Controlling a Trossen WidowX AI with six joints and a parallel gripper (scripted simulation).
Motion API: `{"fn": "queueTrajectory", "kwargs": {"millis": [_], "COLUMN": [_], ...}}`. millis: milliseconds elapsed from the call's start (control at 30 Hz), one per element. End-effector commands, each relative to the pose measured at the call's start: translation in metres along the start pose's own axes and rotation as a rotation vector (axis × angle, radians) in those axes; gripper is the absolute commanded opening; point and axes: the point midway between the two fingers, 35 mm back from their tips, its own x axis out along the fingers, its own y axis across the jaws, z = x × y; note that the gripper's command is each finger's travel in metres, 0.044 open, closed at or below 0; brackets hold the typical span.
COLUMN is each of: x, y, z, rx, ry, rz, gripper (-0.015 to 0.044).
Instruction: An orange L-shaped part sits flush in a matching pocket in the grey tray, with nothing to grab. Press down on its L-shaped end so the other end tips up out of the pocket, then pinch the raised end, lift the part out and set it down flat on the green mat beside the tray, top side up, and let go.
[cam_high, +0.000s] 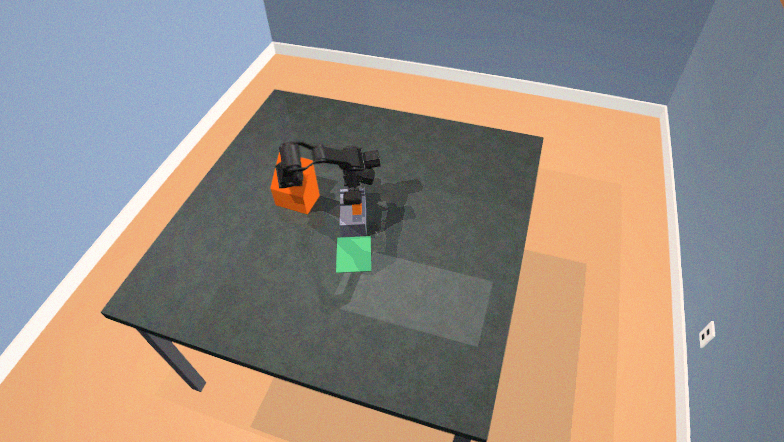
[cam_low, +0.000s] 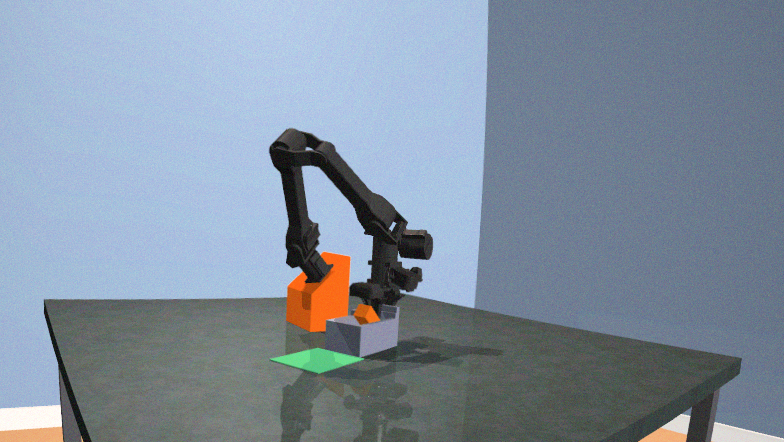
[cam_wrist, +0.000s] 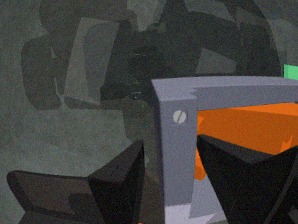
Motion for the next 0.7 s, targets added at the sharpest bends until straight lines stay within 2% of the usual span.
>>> {"fn": "queueTrajectory", "kwargs": {"millis": [0,667], "x": [0.0067,0.0051], "y": [-0.0008,0.0012], "z": [-0.0014,-0.0006], "rx": [-0.005,-0.004], "ry": [0.003,-0.001], "rz": [-0.006,-0.004], "gripper": [0.0180,0.0180]}}
